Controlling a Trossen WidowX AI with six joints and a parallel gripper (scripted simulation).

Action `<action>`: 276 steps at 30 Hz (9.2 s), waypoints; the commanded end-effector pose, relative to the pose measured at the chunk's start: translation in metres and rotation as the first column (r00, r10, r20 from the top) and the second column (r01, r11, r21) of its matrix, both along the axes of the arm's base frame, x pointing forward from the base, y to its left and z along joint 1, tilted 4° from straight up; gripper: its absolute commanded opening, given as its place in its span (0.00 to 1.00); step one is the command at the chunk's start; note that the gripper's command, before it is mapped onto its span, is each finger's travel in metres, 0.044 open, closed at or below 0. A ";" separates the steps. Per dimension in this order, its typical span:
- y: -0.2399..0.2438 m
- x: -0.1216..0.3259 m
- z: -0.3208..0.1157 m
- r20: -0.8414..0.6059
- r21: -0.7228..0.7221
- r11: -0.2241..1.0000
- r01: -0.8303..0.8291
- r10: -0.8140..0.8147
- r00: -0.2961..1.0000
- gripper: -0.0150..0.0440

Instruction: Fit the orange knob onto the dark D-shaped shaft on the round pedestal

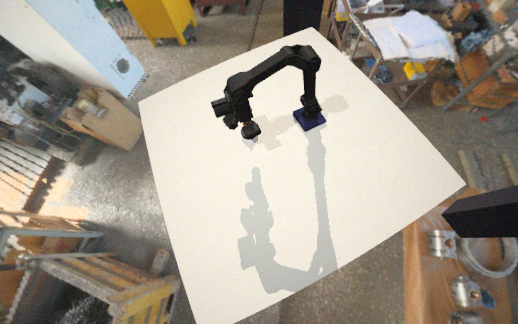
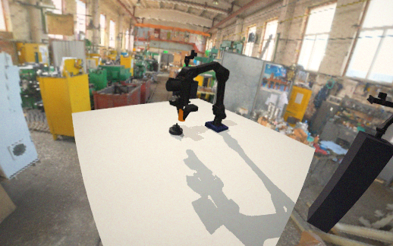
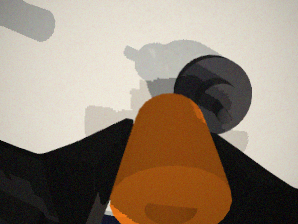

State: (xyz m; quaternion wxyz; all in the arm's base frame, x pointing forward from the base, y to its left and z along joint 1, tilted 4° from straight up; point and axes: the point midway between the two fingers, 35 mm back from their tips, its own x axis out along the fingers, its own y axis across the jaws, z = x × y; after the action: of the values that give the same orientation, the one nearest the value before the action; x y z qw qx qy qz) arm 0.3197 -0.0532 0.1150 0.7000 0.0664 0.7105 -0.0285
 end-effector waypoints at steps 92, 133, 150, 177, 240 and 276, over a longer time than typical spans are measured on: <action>-0.049 -0.005 -0.044 0.007 -0.002 0.978 -0.209 0.209 0.978 0.25; -0.047 -0.011 -0.044 0.018 -0.002 0.913 -0.408 0.408 0.913 0.25; -0.048 -0.008 -0.039 0.023 -0.003 0.875 -0.485 0.485 0.874 0.25; -0.047 -0.007 -0.044 0.029 -0.005 0.809 -0.588 0.588 0.808 0.25; -0.048 -0.006 -0.044 0.039 -0.009 0.669 -0.743 0.743 0.668 0.25; -0.047 -0.010 -0.042 0.048 -0.016 0.500 -0.866 0.865 0.499 0.25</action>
State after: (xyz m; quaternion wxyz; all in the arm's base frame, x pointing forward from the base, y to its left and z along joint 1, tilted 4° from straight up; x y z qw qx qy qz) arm 0.3076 -0.0986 0.0716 0.6379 -0.2897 0.6319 0.3313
